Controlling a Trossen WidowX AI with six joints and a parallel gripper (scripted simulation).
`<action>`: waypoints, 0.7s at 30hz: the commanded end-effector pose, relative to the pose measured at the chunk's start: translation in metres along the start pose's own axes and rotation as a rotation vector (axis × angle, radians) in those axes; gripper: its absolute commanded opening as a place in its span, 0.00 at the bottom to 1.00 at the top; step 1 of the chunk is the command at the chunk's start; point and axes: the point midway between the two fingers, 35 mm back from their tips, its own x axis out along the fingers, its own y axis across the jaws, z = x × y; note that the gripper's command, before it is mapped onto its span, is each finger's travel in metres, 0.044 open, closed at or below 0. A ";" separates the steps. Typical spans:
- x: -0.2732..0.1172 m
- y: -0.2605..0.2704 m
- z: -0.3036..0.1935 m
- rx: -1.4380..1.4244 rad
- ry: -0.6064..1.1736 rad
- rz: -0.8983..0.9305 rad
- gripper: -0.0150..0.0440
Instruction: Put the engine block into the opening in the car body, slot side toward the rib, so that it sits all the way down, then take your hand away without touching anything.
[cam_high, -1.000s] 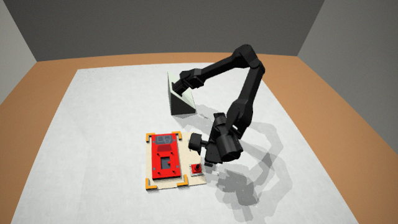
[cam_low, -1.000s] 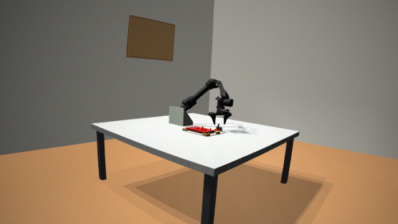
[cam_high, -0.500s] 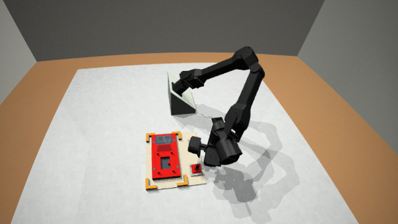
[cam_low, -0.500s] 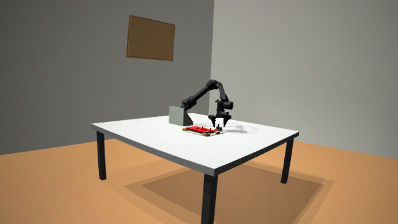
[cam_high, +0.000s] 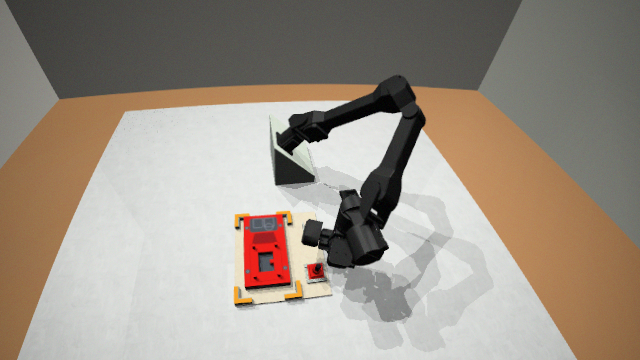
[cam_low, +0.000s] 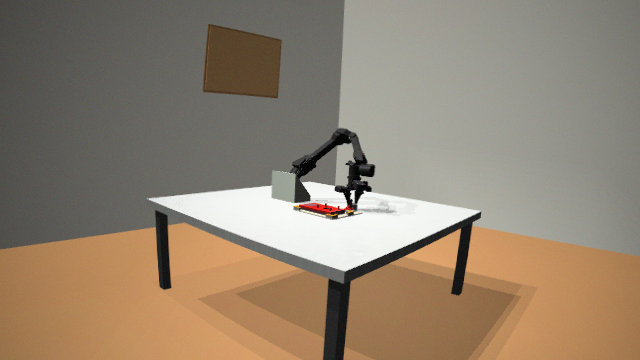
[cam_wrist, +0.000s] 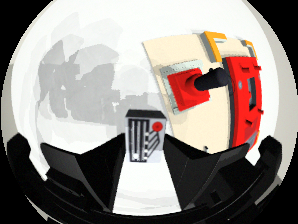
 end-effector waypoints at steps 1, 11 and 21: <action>0.000 0.000 0.000 0.005 0.002 0.003 0.41; -0.016 0.000 0.003 0.005 0.000 -0.001 0.25; -0.047 0.000 0.006 0.006 -0.003 -0.006 0.25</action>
